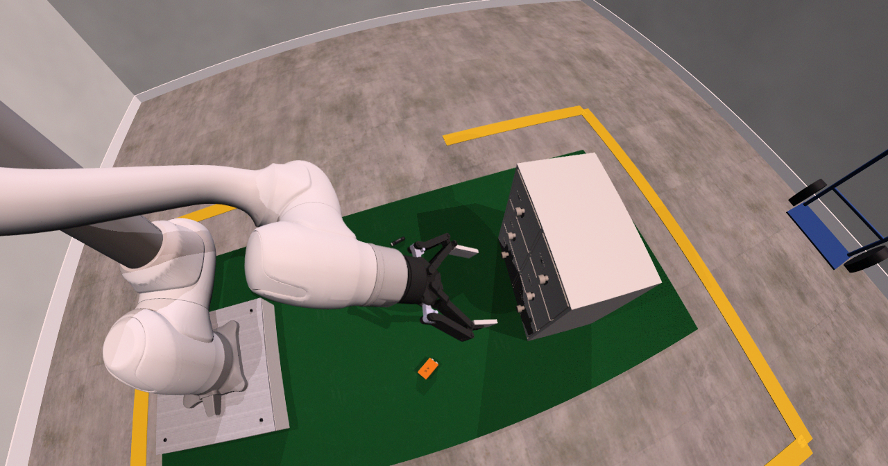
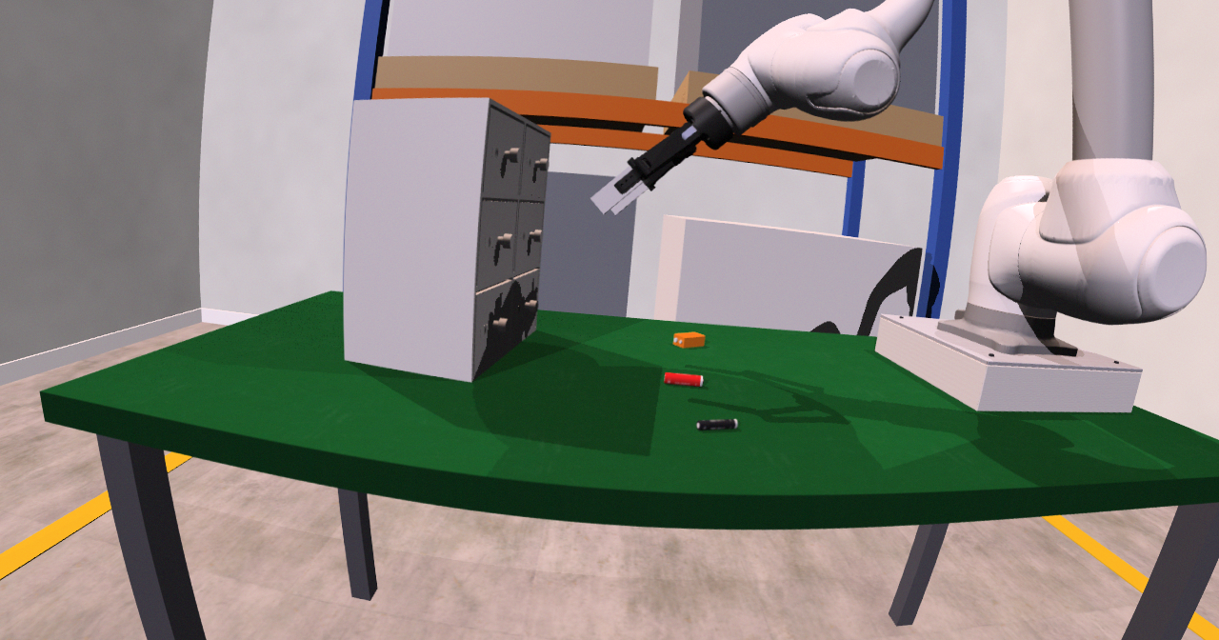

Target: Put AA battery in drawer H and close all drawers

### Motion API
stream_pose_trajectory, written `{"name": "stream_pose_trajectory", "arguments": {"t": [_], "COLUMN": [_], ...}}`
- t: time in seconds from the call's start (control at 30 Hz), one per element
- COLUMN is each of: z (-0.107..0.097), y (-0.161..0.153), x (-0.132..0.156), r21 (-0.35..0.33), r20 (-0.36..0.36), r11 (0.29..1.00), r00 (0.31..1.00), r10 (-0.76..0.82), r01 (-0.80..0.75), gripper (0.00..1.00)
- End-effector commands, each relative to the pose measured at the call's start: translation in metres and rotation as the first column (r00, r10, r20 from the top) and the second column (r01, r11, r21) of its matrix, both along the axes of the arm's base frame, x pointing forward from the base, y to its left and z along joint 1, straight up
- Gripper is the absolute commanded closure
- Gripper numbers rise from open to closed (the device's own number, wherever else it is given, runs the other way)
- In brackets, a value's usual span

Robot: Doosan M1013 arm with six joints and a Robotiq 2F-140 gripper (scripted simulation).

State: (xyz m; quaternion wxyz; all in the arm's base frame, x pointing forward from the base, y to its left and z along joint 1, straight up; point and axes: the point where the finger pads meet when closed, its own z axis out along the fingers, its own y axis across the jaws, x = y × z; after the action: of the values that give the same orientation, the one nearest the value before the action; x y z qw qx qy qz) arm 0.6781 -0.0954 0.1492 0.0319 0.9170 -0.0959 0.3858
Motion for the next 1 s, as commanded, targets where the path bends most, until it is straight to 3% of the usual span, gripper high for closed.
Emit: {"name": "stream_pose_trajectory", "arguments": {"t": [0.0, 0.4, 0.67, 0.73, 0.97], "z": [-0.001, -0.002, -0.013, -0.013, -0.022], "y": [-0.001, 0.003, 0.001, 0.001, -0.001], "x": [0.0, 0.005, 0.016, 0.016, 0.025], "r21": [-0.03, -0.028, -0.057, -0.057, -0.08], "r20": [0.019, 0.06, 0.206, 0.206, 0.323], "r11": [0.999, 0.999, 0.998, 0.998, 0.996], "r00": [0.999, 0.998, 0.978, 0.978, 0.947], "r10": [-0.026, -0.016, -0.011, -0.011, -0.004], "r01": [0.026, 0.018, 0.023, 0.023, 0.031], "gripper": [0.0, 0.0, 0.0, 0.0, 0.0]}}
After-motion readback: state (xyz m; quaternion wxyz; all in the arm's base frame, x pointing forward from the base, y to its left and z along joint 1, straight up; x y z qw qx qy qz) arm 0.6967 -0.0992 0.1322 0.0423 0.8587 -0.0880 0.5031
